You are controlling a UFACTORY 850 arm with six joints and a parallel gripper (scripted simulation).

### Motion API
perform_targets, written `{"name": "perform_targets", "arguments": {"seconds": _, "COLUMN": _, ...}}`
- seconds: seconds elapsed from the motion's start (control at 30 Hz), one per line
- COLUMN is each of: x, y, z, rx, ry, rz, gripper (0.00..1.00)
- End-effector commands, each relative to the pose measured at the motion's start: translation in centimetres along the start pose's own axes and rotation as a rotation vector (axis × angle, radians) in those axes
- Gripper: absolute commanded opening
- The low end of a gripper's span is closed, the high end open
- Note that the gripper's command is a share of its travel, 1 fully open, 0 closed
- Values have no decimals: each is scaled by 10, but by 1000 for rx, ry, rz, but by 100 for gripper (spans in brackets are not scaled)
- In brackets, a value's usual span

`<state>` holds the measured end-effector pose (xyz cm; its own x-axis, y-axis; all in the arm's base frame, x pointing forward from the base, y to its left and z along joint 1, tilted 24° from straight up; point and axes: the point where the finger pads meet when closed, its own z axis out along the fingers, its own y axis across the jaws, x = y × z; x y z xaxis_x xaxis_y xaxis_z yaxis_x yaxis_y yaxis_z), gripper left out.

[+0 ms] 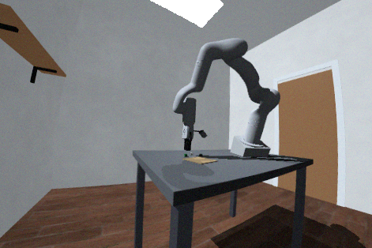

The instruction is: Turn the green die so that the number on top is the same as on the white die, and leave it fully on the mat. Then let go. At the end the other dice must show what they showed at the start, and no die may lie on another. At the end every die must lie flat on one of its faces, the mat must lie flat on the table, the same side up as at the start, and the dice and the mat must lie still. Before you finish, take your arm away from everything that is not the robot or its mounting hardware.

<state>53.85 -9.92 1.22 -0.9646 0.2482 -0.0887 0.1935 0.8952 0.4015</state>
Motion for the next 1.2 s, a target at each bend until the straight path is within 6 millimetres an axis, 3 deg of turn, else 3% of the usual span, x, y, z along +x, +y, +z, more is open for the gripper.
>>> {"name": "perform_targets", "arguments": {"seconds": 0.0, "x": -1, "y": 0, "z": 7, "rx": 0, "ry": -2, "rz": 0, "gripper": 31}}
{"name": "perform_targets", "arguments": {"seconds": 1.17, "x": -1, "y": 0, "z": 18, "rx": 0, "ry": -2, "rz": 0, "gripper": 31}}
